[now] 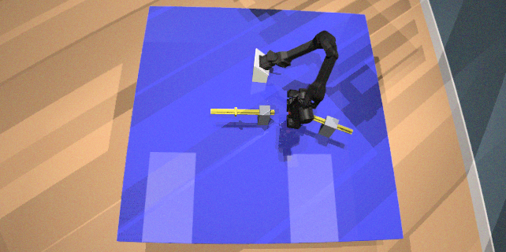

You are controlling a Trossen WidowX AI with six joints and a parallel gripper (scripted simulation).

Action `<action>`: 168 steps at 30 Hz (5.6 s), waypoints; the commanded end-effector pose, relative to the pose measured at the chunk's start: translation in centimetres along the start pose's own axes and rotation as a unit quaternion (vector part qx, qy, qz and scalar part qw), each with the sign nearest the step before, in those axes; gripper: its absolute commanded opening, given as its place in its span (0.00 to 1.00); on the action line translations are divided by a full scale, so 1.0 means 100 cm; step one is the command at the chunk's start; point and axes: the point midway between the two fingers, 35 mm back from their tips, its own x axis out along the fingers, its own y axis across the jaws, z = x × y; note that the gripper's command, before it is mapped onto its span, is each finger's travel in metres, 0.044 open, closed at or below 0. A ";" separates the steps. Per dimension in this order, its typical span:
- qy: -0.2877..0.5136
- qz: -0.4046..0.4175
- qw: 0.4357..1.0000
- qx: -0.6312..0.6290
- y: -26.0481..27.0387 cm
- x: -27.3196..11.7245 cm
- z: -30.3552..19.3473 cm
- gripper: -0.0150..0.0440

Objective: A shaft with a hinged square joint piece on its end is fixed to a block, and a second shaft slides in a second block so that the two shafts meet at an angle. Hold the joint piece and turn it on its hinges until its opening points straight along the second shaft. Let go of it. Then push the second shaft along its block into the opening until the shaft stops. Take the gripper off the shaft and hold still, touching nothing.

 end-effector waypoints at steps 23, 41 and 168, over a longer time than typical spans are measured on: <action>0.000 0.000 1.000 0.000 0.000 0.000 0.000 0.25; 0.000 0.000 1.000 0.000 0.000 0.000 0.000 0.95; -0.035 0.072 0.235 0.969 -0.027 -0.057 -0.241 0.25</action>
